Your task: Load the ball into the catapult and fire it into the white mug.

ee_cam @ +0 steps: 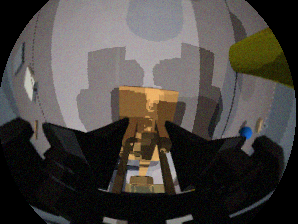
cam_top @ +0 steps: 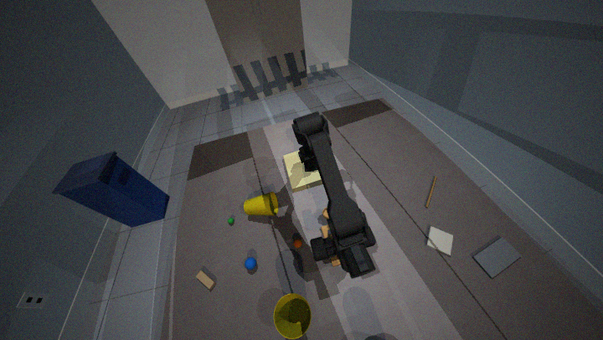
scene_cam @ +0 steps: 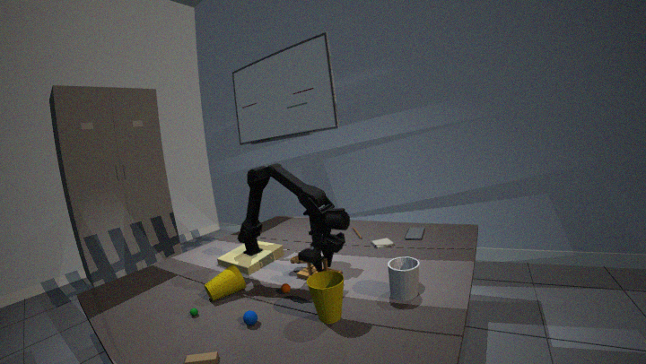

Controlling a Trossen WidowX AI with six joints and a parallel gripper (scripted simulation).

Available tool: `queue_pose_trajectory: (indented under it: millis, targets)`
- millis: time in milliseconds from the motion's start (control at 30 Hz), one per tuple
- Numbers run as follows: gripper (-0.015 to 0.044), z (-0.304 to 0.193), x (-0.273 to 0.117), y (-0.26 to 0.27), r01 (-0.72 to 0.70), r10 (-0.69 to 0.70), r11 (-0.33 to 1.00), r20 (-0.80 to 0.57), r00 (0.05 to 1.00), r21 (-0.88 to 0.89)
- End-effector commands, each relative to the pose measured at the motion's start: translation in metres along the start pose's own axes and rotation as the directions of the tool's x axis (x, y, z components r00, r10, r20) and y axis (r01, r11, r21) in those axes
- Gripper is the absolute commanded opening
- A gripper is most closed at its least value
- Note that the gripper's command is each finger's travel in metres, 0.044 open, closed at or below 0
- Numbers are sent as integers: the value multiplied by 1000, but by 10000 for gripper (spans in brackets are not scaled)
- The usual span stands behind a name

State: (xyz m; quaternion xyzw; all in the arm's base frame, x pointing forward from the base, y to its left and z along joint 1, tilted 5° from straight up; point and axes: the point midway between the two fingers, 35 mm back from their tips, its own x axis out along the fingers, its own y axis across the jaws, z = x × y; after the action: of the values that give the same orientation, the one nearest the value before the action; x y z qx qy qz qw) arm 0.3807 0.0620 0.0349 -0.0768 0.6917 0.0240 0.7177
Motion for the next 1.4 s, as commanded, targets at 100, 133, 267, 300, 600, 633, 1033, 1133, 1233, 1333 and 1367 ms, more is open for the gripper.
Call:
queue_pose_trajectory:
  millis: [100, 133, 267, 300, 600, 633, 1033, 1133, 1233, 1333, 1367]
  targets:
    - [32, 1, -25, 0, 0, 0, 1000, 1, 1000, 0]
    - [6, 1, -39, 0, 0, 0, 1000, 0, 1000, 0]
    - [0, 0, -50, 0, 0, 0, 1000, 0, 1000, 0]
    - [0, 1, -49, 0, 0, 0, 1000, 0, 1000, -2]
    - [0, 2, -37, 0, 0, 0, 1000, -1, 1000, -2]
    - [0, 2, -35, 0, 0, 0, 1000, -1, 1000, -2]
    - [0, 2, -16, 0, 0, 0, 1000, -1, 1000, -3]
    - [0, 2, -11, -1, 0, 0, 1000, -1, 1000, -3]
    - [0, 2, -6, -1, 0, 0, 1000, -1, 1000, -3]
    - [0, 1, -3, 0, 1, 0, 1000, -10, 1000, 2]
    - [0, 1, -3, 0, 1, 0, 1000, -10, 1000, 2]
